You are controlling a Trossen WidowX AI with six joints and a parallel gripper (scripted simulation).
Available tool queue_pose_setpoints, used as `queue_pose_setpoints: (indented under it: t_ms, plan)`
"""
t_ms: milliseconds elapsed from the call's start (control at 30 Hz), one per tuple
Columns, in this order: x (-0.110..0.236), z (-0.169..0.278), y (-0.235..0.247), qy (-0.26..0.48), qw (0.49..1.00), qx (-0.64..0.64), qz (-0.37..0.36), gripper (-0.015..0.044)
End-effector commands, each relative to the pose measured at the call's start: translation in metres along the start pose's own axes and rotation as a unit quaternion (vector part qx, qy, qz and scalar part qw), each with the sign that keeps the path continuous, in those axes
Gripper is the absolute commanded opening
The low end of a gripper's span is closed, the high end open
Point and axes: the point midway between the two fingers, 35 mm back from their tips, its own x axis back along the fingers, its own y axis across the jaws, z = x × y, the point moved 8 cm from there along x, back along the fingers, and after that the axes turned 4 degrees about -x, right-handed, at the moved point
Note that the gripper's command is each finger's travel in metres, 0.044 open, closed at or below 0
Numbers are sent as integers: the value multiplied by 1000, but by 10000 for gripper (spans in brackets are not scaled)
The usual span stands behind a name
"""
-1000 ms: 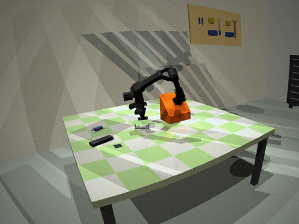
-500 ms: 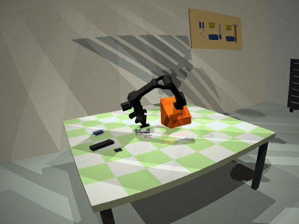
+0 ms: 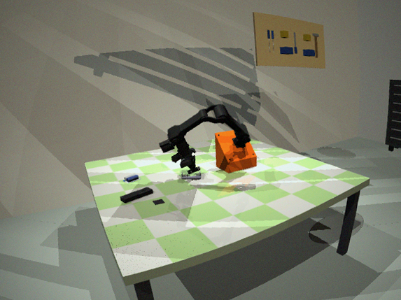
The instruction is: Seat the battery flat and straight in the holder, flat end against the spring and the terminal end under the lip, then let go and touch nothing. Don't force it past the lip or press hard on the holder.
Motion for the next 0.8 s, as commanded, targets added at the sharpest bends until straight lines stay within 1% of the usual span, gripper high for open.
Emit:
queue_pose_setpoints:
  t_ms: [0, 767]
  plan:
    - [-1, -4, 1, 9, 1000, 3, -1, 69]
    - [-7, -20, 4, 70, 997, 7, 6, 69]
